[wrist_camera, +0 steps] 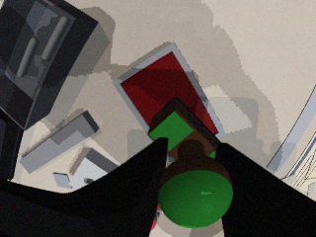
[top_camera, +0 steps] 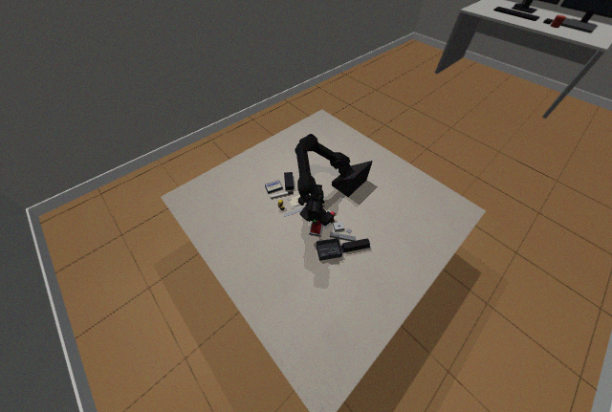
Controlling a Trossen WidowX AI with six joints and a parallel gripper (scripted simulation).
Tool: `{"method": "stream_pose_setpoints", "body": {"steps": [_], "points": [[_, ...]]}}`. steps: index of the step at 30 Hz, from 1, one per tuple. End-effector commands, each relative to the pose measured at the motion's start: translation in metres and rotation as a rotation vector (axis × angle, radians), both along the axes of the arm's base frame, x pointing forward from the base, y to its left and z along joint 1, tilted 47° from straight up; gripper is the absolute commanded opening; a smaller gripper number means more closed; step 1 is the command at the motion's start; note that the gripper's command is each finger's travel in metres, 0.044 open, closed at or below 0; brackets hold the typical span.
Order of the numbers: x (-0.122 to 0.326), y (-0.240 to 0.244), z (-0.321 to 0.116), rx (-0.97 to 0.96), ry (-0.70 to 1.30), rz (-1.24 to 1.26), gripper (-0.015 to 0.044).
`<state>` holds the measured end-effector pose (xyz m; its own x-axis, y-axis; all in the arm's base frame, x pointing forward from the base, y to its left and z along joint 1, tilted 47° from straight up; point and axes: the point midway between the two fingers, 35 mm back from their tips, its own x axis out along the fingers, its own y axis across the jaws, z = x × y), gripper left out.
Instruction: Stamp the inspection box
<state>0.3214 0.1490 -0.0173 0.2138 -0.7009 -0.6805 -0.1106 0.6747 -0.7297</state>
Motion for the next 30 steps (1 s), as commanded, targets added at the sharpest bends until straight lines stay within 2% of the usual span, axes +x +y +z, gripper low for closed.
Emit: {"method": "stream_pose_setpoints", "body": {"steps": [1,30], "points": [[-0.008,0.005,-0.009,0.003,-0.004,-0.010,0.0000],[-0.004,-0.006,-0.021,0.003,-0.004,-0.007,0.0000]]}}
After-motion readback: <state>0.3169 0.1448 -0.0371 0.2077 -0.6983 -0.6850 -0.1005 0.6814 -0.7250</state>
